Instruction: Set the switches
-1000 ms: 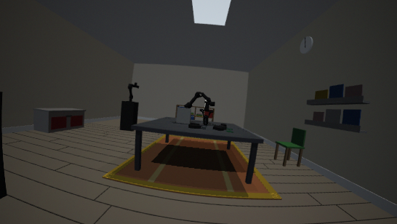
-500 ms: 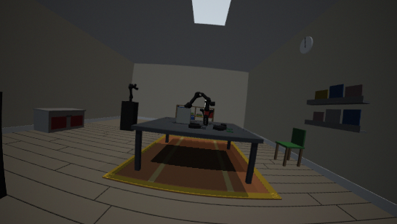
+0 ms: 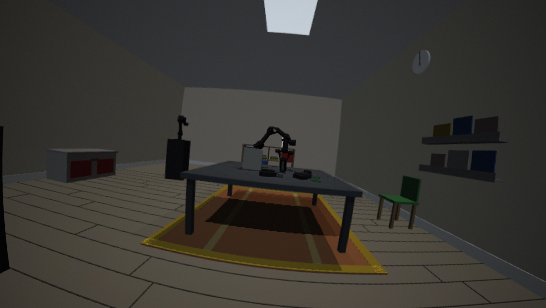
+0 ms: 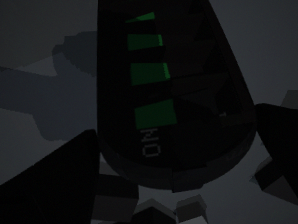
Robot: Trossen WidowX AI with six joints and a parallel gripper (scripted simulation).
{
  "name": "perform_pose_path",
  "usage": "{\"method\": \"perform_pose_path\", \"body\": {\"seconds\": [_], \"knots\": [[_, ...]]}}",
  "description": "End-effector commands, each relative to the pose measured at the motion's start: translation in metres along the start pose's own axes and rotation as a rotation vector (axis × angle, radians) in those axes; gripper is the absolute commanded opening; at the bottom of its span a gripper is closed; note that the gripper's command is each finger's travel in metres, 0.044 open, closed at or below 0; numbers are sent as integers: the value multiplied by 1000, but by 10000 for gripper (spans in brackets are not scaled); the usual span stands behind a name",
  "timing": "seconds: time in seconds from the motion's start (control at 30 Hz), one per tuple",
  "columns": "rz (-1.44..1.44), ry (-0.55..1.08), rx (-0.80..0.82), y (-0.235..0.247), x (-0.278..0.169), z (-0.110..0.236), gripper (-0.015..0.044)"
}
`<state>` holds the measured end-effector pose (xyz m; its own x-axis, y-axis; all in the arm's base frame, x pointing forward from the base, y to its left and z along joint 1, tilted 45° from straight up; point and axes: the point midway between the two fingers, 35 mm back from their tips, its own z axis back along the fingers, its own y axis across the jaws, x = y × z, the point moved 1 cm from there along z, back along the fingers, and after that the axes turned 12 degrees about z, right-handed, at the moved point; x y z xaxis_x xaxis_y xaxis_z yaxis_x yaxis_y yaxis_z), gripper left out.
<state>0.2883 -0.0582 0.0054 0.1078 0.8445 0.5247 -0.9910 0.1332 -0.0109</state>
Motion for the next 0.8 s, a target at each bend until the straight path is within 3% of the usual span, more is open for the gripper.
{"method": "perform_pose_path", "body": {"seconds": [0.0,0.77], "knots": [[4,0,-2,-2,6,2,337],[4,10,0,-5,25,9,338]]}}
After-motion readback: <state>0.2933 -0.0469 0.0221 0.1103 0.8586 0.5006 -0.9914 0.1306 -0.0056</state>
